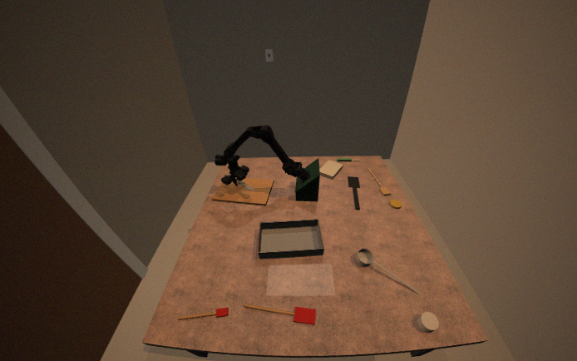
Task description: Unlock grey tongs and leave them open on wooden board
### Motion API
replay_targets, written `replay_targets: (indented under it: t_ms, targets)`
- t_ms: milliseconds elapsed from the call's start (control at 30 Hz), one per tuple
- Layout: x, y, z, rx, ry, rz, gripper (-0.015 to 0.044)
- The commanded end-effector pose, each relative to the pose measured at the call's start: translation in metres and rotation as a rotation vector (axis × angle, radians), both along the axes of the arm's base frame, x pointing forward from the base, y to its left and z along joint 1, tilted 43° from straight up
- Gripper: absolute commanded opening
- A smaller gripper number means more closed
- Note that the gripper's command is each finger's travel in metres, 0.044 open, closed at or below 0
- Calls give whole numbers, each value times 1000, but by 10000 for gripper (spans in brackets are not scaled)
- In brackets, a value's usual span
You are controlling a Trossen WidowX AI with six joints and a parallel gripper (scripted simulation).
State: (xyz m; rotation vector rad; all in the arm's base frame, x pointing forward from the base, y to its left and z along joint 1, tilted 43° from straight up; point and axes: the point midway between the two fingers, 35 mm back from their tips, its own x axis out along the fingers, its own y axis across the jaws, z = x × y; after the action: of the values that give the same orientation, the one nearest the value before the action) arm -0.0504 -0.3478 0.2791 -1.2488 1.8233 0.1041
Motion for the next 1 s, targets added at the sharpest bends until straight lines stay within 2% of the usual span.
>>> replay_targets:
  t_ms: [0, 500, 700, 967]
  targets:
    - [0, 0, 1, -1, 0, 0, 34]
    - [0, 0, 1, -1, 0, 0, 427]
    - [4, 20, -2, 1, -3, -1, 440]
    - [16, 114, -24, 9, -4, -3, 440]
